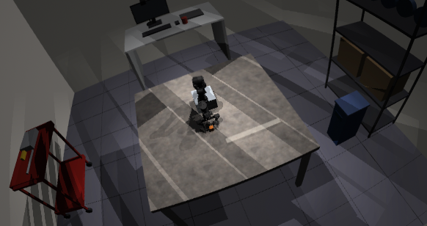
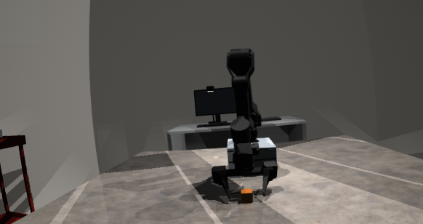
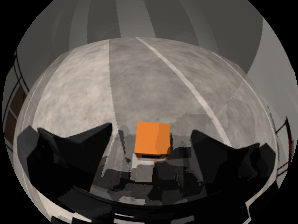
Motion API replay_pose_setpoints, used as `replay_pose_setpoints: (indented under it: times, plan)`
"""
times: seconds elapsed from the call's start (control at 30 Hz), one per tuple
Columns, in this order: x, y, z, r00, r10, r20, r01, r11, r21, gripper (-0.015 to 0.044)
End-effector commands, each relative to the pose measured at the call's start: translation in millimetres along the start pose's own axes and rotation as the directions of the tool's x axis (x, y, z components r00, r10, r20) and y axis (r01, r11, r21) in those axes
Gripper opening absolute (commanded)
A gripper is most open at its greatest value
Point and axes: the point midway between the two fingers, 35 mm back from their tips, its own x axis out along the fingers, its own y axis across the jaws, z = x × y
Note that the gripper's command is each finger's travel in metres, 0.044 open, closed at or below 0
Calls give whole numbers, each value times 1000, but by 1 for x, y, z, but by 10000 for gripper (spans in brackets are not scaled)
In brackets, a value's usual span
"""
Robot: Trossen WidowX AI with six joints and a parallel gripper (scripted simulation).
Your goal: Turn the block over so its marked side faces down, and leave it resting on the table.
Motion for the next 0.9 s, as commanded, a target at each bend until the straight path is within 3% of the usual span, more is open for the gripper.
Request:
replay_pose_setpoints:
  times: [0.0, 0.2, 0.47, 0.87]
  plan:
    - [4, -2, 12, 998, -2, -58, 2, 1000, -9, 440]
    - [-8, -1, 31, 977, 0, -212, -3, 1000, -13, 440]
    - [-58, 2, 51, 916, -4, -402, -5, 1000, -22, 440]
    - [-60, 2, 52, 913, -5, -407, -5, 1000, -22, 440]
